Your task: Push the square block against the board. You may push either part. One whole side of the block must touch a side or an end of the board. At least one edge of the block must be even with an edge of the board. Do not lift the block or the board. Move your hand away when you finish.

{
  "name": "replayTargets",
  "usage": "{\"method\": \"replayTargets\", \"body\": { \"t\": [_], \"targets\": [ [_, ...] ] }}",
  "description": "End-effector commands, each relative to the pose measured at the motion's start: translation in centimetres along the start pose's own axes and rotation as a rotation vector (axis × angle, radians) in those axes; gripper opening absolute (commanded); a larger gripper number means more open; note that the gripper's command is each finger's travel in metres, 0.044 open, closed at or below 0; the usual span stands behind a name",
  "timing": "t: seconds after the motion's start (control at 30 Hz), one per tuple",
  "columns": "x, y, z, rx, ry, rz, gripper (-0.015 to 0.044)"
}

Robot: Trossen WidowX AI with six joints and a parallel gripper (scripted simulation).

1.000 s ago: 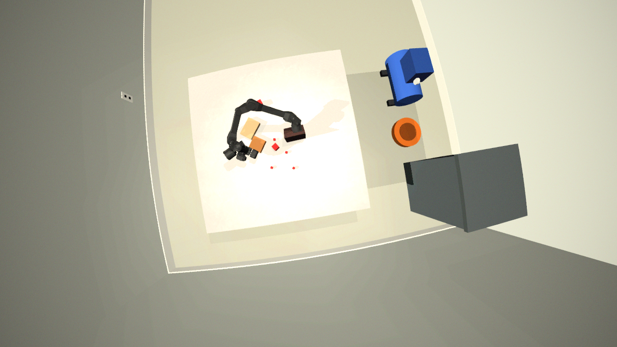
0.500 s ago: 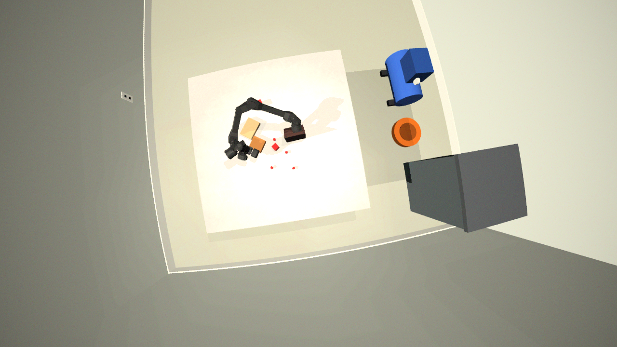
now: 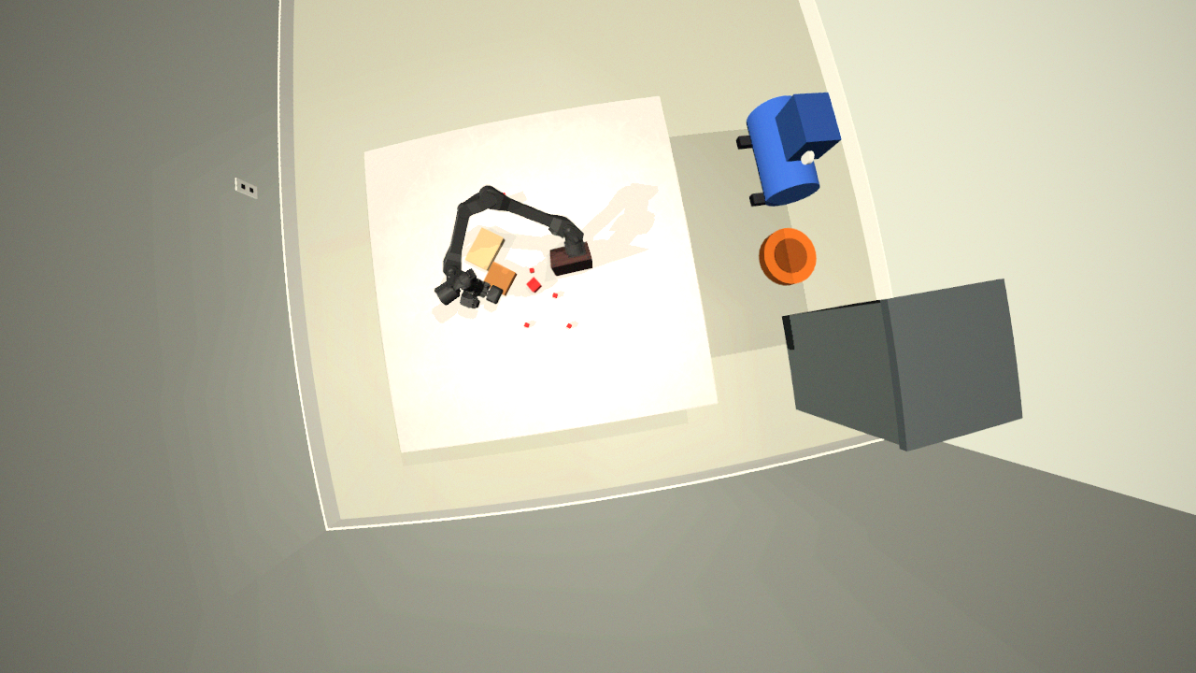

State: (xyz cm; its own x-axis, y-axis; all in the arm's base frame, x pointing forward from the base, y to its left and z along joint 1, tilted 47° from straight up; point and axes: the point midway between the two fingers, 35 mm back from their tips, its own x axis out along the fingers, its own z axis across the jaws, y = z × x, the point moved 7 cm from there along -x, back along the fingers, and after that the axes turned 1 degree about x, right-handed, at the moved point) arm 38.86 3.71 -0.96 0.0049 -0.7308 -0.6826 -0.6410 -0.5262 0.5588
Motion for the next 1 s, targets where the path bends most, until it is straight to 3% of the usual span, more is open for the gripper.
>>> {"method": "replayTargets", "body": {
  "t": [0.0, 0.97],
  "targets": [
    [-0.2, -0.4, -0.1, 0.002, 0.006, -0.002, 0.0000],
    [-0.5, -4.2, -0.1, 0.009, 0.010, -0.005, 0.0000]
  ]
}}
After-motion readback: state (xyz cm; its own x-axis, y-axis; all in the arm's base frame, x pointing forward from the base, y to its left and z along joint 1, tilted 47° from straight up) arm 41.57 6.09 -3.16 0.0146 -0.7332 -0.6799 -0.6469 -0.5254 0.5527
